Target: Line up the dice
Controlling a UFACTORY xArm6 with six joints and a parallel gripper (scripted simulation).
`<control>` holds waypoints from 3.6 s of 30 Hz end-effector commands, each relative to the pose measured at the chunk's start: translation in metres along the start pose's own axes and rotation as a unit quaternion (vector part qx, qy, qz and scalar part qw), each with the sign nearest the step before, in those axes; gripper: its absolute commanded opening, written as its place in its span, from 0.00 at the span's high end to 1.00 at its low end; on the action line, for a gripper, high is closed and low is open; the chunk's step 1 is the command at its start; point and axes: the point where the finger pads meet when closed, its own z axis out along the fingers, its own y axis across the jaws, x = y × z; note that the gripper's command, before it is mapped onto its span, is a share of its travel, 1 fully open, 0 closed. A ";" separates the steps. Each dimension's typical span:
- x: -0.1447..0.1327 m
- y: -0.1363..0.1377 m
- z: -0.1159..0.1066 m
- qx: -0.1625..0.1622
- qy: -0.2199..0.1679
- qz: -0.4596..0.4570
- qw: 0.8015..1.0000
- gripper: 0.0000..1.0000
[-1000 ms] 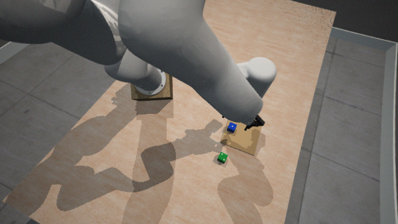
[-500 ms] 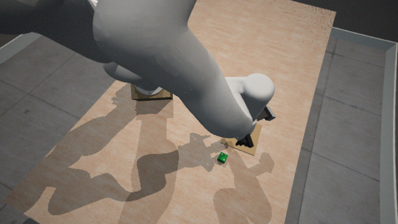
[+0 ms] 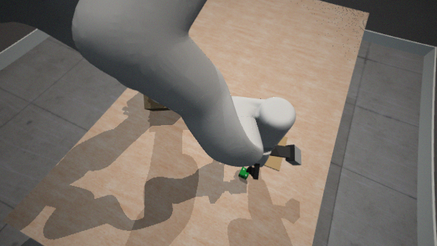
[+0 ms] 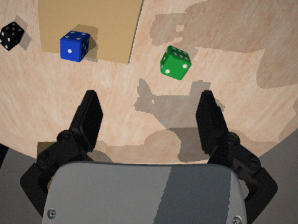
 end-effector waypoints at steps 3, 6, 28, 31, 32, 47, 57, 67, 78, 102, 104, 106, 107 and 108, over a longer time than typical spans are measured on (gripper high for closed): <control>-0.007 0.020 -0.001 -0.006 0.004 0.124 0.992 0.00; -0.010 0.027 -0.001 -0.007 0.005 0.169 0.986 0.00; -0.011 0.031 -0.001 -0.008 0.005 0.192 0.981 0.53; -0.011 0.031 -0.001 -0.008 0.005 0.192 0.981 0.53; -0.011 0.031 -0.001 -0.008 0.005 0.192 0.981 0.53; -0.011 0.031 -0.001 -0.008 0.005 0.192 0.981 0.53; -0.011 0.031 0.002 -0.008 0.005 0.192 0.981 0.53; -0.011 0.031 0.011 -0.008 0.005 0.192 0.981 0.53; -0.011 0.031 0.028 -0.008 0.005 0.192 0.981 0.53; -0.010 0.031 0.051 -0.008 0.005 0.192 0.981 0.53; -0.010 0.031 0.052 -0.008 0.005 0.192 0.981 0.53; -0.010 0.031 0.052 -0.008 0.005 0.192 0.981 0.53; -0.010 0.031 0.053 -0.008 0.005 0.192 0.981 0.53; -0.010 0.031 0.053 -0.008 0.005 0.192 0.981 0.53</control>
